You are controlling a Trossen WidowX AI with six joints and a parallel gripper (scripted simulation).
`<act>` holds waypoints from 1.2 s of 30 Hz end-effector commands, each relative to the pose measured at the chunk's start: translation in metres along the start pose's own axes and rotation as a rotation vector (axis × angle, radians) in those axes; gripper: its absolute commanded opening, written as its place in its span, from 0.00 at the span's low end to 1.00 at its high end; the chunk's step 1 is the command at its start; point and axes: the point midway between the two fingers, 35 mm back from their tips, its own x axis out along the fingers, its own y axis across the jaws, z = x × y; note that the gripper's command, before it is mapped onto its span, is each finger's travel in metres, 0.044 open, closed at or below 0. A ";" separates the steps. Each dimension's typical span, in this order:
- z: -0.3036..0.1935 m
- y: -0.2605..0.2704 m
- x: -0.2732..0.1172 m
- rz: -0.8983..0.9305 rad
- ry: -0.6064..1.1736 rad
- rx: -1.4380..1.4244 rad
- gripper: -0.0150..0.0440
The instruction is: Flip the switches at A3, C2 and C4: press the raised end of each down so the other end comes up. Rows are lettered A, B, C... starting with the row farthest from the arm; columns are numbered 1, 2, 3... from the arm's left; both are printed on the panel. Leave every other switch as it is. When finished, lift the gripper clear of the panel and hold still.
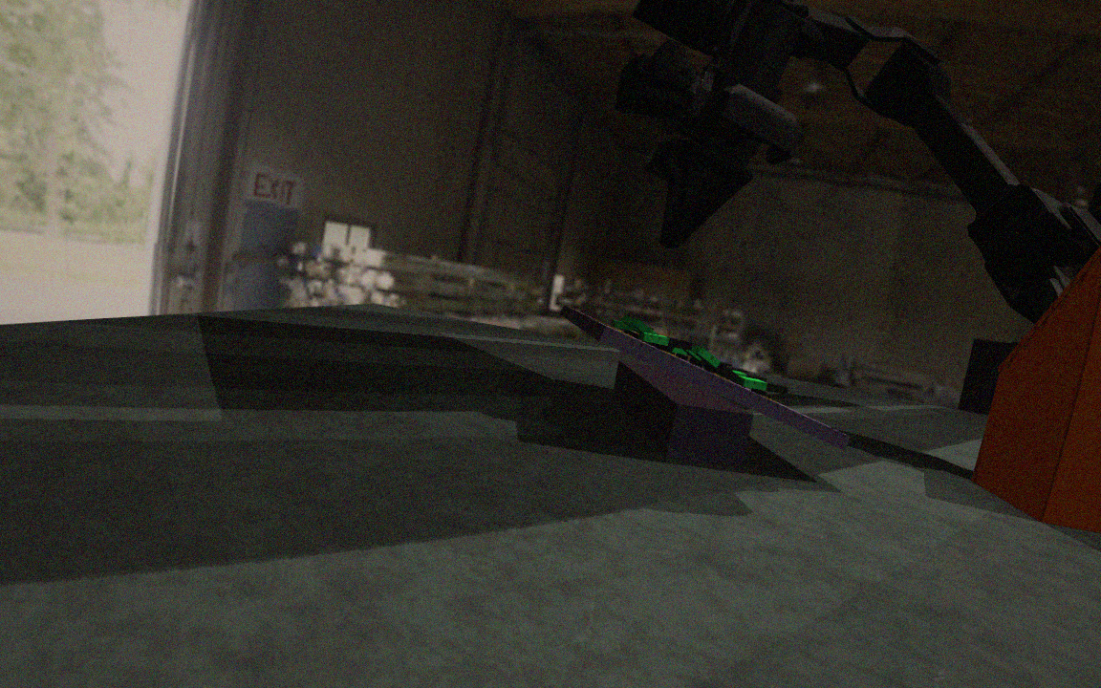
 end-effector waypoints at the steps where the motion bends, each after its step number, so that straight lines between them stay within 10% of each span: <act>1: 0.002 0.000 0.028 -0.007 0.022 -0.008 0.25; 36: 0.001 -0.001 0.063 -0.008 0.030 -0.008 0.25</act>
